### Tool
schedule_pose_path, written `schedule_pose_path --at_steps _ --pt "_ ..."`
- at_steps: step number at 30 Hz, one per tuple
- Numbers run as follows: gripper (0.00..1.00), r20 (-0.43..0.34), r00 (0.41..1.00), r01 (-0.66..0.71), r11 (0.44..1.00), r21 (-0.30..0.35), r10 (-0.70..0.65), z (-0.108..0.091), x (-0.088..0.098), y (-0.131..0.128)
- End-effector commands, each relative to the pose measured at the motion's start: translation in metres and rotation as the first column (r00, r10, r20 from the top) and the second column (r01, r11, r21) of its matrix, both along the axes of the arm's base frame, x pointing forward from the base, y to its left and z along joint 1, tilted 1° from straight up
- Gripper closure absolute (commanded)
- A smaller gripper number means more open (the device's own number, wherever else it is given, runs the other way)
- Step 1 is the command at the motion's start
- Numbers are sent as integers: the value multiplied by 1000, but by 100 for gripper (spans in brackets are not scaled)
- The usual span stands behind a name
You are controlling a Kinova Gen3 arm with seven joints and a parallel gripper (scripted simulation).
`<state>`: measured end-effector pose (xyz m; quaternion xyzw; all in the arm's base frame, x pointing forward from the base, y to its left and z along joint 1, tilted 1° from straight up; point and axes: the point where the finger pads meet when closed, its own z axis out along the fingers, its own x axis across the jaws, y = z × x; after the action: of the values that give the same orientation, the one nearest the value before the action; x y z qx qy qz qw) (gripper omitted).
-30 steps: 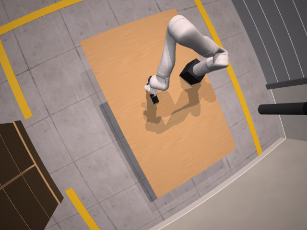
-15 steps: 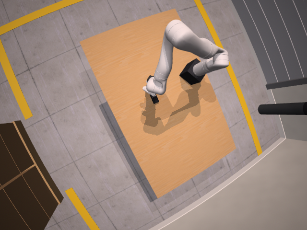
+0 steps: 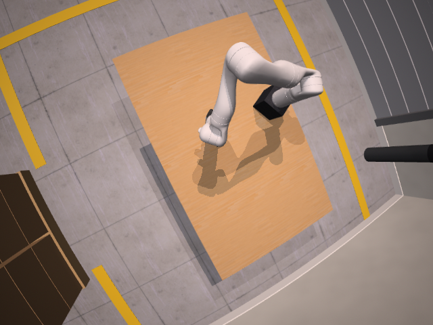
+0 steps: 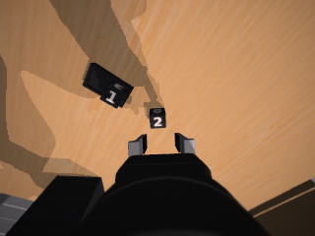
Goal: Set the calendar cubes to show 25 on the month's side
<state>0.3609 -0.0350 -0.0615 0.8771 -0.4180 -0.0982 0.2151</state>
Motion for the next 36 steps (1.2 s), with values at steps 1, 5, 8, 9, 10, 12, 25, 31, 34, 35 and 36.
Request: schedule_pose_path --at_steps 1,5,8,9,10,12,25,31,34,35,36 --pt "10 -11 1000 -6 1000 -5 6 -1 1 4" --pt "10 -19 1000 -6 1000 -10 6 -1 0 5" --pt "10 -19 1000 -6 1000 -10 6 -1 0 5" --pt "10 -19 1000 -6 1000 -10 6 -1 0 5" --pt "10 -20 1000 -6 1000 -11 6 -1 0 5" --pt "10 -24 1000 -6 1000 -15 5 -1 1 4" --pt "10 -112 994 -10 996 -89 0 -4 3 3" --pt "10 -167 986 -16 991 -133 -7 -4 3 4" --pt "10 -185 983 -18 989 -147 -10 -4 3 5" --pt "10 -193 981 -19 988 -153 -11 -4 3 5" --pt "10 -199 980 -20 987 -158 -12 -3 3 5"
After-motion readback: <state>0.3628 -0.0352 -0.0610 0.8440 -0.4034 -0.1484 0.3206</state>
